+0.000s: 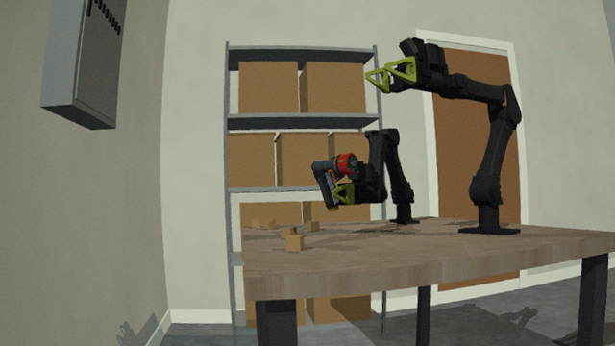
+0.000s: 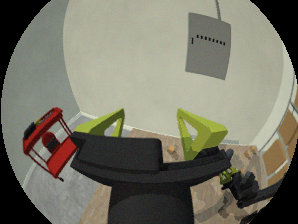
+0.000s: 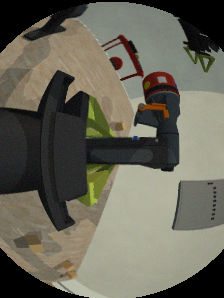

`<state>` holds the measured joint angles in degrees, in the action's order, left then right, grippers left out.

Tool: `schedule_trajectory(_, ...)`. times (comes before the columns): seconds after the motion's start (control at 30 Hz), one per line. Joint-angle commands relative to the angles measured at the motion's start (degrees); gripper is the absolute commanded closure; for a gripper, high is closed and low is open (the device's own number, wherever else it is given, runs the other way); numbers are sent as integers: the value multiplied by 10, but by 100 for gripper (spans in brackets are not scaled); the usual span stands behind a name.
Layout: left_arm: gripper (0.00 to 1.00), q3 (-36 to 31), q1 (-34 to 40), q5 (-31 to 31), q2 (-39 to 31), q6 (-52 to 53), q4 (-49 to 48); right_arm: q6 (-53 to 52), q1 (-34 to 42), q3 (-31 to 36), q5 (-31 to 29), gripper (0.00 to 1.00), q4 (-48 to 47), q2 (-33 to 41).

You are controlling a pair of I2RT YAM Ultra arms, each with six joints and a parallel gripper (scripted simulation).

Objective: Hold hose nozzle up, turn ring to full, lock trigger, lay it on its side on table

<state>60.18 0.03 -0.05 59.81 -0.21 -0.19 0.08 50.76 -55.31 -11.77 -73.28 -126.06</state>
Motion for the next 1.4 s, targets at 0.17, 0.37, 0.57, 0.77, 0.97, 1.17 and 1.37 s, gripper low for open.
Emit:
schedule_trajectory(0.17, 13, -32, -5, -81, 27, -29, -53, -5, -8, -23, 2, 65, -46, 34)
schedule_trajectory(0.37, 13, -61, -9, -183, 49, -57, -128, -5, -8, -23, 2, 65, -46, 34)
schedule_trajectory(0.57, 13, -108, -14, -295, 87, -93, -209, -5, -8, -23, 2, 65, -46, 34)
schedule_trajectory(0.77, 13, -139, -16, -373, 113, -114, -263, -5, -8, -23, 2, 65, -46, 34)
schedule_trajectory(0.97, 13, -187, -21, -489, 156, -148, -346, -5, -8, -23, 2, 65, -46, 34)
schedule_trajectory(1.17, 13, -232, -24, -598, 193, -171, -414, -5, -8, -23, 2, 65, -46, 34)
schedule_trajectory(1.37, 13, -262, -18, -673, 221, -188, -467, -5, -8, -23, 2, 65, -46, 34)
